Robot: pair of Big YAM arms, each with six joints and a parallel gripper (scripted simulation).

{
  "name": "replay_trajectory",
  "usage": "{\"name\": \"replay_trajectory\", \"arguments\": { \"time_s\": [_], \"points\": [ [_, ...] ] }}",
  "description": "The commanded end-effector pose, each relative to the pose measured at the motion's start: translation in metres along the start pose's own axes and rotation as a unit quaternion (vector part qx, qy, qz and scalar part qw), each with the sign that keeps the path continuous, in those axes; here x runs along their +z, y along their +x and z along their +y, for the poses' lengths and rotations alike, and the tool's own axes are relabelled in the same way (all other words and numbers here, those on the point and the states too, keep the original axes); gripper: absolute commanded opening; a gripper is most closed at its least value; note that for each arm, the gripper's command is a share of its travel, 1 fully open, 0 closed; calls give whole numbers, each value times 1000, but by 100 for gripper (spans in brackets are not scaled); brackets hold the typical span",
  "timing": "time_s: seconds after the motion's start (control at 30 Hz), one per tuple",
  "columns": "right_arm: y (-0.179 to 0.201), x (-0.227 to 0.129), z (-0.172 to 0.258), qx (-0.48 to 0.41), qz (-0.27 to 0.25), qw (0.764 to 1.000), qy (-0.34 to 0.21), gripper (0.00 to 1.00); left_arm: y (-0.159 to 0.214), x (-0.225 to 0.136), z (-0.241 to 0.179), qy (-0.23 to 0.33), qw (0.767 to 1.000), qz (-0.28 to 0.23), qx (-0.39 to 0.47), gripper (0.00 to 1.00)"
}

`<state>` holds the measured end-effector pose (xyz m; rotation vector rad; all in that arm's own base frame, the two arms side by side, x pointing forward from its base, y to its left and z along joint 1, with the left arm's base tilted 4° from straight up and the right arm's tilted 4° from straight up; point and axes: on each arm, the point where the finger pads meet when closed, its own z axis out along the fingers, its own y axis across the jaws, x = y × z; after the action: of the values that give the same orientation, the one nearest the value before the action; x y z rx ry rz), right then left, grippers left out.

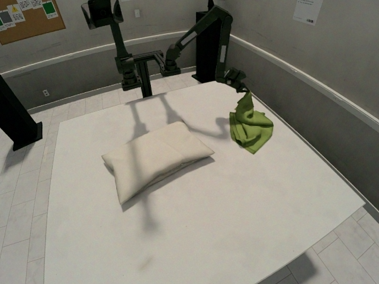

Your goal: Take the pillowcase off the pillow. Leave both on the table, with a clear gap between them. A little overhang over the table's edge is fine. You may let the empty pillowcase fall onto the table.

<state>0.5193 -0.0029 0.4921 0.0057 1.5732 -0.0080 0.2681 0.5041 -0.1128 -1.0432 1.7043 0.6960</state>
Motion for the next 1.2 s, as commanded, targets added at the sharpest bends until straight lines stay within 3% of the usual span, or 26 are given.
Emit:
{"name": "replay_trajectory", "arguments": {
  "time_s": [0.0,0.07,0.1,0.3,0.93,1.07,1.17],
  "points": [
    [-31,-8,-3,-7,-26,1000,4,60,-2,7,8,-7,1000,-16,-7,2],
    [-31,-8,-3,-7,-26,1000,4,60,-1,5,-5,4,1000,-12,-2,2],
    [-31,-8,-3,-7,-26,1000,4,60,23,-5,7,-7,1000,21,-6,2],
    [-31,-8,-3,-7,-26,1000,4,60,16,7,13,-11,1000,-6,-10,2],
    [-31,-8,-3,-7,-26,1000,4,60,58,16,33,-27,999,-13,-17,2],
    [-31,-8,-3,-7,-26,1000,4,60,62,16,29,-25,1000,-10,-15,2],
    [-31,-8,-3,-7,-26,1000,4,60,83,8,36,-31,999,20,-19,2]
  ]
}}
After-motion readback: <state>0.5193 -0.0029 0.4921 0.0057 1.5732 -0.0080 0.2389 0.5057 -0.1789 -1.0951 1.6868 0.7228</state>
